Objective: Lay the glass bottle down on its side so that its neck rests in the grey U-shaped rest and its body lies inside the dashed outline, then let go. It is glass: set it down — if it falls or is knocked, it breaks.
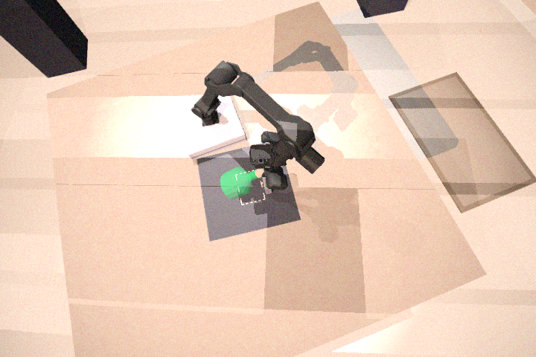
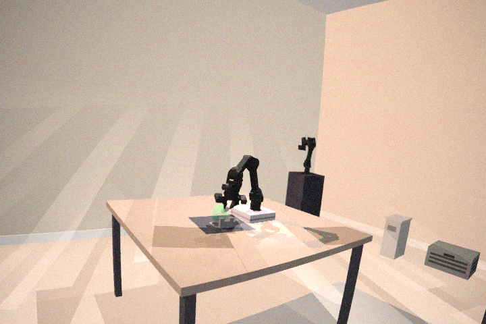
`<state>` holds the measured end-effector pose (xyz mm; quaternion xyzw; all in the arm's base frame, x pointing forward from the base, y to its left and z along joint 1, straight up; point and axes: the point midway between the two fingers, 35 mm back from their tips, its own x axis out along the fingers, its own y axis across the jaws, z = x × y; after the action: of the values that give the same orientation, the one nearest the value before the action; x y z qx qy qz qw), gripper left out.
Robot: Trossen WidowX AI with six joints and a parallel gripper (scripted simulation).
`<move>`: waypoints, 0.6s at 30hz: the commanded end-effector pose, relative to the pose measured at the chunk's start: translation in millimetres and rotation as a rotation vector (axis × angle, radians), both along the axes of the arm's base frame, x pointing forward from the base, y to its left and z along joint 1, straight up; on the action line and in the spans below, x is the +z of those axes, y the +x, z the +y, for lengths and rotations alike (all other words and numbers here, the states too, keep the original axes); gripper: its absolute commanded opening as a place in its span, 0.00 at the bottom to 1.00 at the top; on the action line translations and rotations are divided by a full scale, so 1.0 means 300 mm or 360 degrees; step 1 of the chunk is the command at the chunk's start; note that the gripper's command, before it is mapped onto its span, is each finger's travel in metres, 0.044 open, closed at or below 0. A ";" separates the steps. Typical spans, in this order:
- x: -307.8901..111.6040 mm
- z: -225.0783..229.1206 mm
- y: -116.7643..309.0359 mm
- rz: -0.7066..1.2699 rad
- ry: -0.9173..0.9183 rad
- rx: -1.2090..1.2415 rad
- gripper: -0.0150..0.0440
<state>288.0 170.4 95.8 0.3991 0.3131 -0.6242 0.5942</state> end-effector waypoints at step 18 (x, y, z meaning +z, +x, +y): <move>-0.059 0.056 -0.005 -0.0011 -0.0005 0.0019 0.46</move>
<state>286.9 185.5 81.9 0.3979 0.3123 -0.6182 0.6016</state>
